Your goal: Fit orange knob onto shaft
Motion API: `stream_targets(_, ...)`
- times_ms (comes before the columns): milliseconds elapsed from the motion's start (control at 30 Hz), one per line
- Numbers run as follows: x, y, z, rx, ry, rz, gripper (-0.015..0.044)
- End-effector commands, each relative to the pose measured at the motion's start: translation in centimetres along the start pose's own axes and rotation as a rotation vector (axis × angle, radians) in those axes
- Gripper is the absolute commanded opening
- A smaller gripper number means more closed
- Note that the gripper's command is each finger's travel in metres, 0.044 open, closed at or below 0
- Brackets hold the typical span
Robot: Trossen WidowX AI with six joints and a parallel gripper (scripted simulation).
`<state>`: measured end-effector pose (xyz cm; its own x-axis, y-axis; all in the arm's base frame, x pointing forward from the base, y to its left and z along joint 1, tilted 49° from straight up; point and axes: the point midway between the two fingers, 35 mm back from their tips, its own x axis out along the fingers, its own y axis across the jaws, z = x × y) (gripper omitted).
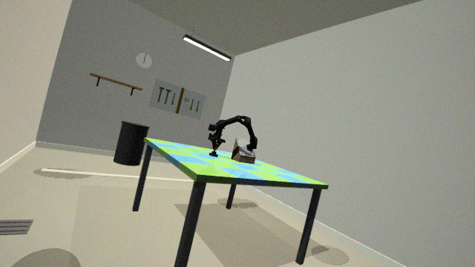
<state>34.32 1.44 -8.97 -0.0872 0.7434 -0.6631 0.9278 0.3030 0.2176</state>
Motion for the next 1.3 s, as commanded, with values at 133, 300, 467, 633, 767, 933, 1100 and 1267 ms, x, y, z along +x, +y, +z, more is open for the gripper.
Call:
stream_targets(133,-0.43,0.22,0.04,-0.006,0.003,0.005,0.0000)
stream_targets(300,-0.37,0.23,0.10,-0.166,0.003,0.005,0.0000)
stream_targets(467,-0.12,0.16,0.06,-0.207,0.003,0.005,0.0000)
stream_targets(633,-0.06,0.07,-0.08,-0.207,0.003,0.005,0.0000)
stream_targets(767,-0.01,0.05,-0.14,-0.207,0.003,0.005,0.0000)
stream_targets(933,0.06,0.08,-0.09,-0.207,0.003,0.005,0.0000)
stream_targets(1100,0.01,0.14,-0.04,-0.207,0.003,0.005,0.0000)
stream_targets(1267,-0.19,0.17,0.00,-0.207,0.003,0.005,0.0000)
